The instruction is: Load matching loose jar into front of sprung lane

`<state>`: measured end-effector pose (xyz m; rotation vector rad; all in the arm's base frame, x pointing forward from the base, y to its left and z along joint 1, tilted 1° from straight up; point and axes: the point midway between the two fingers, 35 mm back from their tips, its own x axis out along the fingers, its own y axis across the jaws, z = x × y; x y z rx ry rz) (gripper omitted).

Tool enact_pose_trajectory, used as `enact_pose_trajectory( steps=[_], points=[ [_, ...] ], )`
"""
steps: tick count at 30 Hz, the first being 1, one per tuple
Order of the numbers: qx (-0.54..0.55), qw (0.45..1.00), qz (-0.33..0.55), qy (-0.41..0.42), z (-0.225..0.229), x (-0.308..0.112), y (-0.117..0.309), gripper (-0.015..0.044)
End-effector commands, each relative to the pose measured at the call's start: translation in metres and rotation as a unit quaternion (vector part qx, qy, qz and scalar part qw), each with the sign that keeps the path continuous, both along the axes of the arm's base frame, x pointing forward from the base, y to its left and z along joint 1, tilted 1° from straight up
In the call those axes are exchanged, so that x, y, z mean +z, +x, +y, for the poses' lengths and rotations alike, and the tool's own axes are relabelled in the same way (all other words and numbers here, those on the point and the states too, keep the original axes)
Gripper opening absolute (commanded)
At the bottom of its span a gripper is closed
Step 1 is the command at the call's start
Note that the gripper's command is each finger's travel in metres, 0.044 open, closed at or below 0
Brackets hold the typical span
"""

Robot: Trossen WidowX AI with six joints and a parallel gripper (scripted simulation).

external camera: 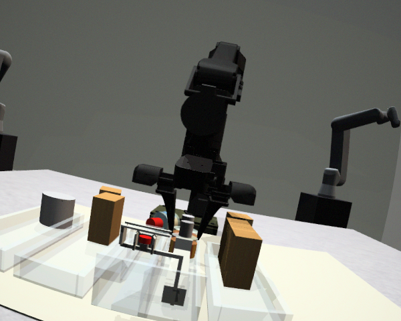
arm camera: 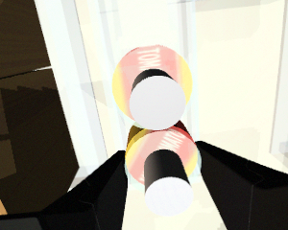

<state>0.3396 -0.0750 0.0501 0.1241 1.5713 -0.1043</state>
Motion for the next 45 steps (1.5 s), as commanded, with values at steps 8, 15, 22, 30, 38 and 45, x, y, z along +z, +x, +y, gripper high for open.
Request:
enact_pose_trajectory(
  steps=[8, 15, 22, 30, 38, 45],
  points=[
    [-0.002, 1.0, -0.011, -0.001, -0.0002, -0.0014, 0.0057, 0.0],
    [-0.002, 1.0, -0.011, -0.001, 0.0, -0.0014, 0.0046, 0.0],
    [-0.002, 1.0, -0.011, -0.001, 0.0002, -0.0015, 0.0034, 0.0],
    [-0.002, 1.0, -0.011, -0.001, 0.0004, -0.0015, 0.0021, 0.0],
    [-0.002, 1.0, -0.011, -0.001, 0.0006, -0.0016, 0.0008, 0.0],
    [-0.002, 1.0, -0.011, -0.001, 0.0008, -0.0016, -0.0004, 0.0]
  ],
)
